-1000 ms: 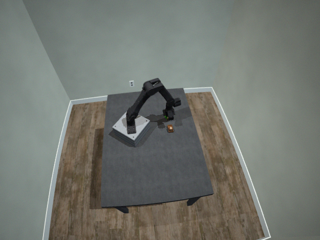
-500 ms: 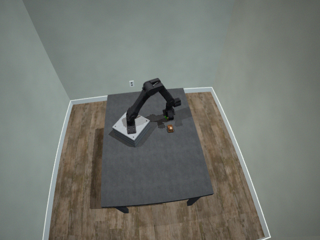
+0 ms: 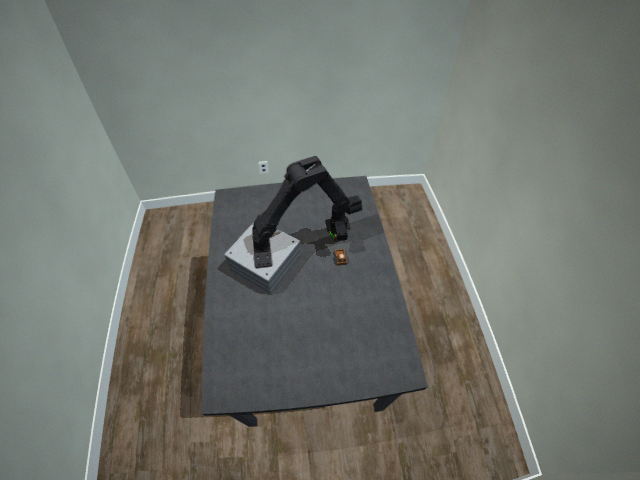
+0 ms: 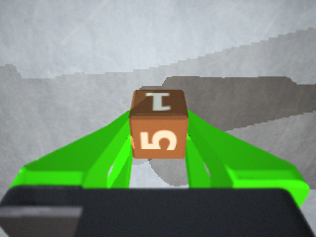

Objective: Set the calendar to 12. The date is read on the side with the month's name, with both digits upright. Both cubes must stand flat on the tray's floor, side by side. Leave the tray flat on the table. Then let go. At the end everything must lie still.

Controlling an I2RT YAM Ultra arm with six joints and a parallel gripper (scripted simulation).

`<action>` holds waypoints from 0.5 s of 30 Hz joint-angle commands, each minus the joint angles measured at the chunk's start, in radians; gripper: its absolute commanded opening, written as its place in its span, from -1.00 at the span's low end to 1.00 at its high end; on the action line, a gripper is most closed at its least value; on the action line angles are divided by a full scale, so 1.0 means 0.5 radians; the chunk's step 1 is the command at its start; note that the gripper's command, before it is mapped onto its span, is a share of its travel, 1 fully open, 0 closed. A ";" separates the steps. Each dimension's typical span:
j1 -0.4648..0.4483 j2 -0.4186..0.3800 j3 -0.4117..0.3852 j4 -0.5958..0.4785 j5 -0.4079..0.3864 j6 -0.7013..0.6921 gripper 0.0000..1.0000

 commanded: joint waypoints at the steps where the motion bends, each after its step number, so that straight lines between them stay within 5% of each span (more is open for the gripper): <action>1: -0.001 -0.014 0.004 0.002 0.000 -0.002 -0.49; 15: -0.001 -0.002 0.003 0.016 0.000 -0.002 -0.49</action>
